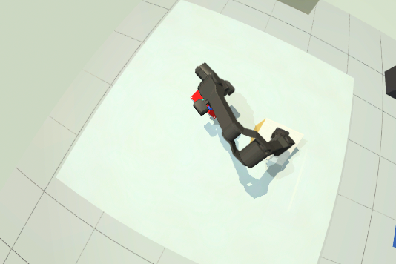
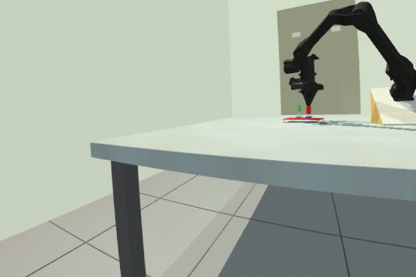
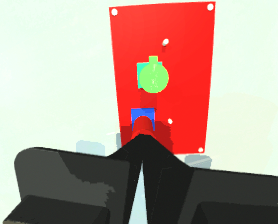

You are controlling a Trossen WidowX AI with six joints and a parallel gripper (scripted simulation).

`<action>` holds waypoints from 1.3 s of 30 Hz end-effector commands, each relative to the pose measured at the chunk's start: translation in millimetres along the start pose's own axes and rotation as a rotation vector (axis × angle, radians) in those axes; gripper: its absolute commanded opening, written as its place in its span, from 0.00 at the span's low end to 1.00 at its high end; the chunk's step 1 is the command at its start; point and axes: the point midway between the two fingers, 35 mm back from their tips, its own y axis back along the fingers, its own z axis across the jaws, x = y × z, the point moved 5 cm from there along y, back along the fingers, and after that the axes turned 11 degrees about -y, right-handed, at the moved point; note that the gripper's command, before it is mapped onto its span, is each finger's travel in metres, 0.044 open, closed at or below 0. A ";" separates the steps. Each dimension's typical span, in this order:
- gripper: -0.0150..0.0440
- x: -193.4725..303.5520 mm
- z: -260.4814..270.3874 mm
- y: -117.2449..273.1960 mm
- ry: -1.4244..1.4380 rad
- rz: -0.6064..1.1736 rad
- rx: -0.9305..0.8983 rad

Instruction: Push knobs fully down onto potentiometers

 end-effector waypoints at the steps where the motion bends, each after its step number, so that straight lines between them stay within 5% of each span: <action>1: 0.25 0.5 0.2 0.1 -0.006 0.004 -0.005; 39: 0.25 0.5 0.2 -5.6 -0.006 0.004 -0.005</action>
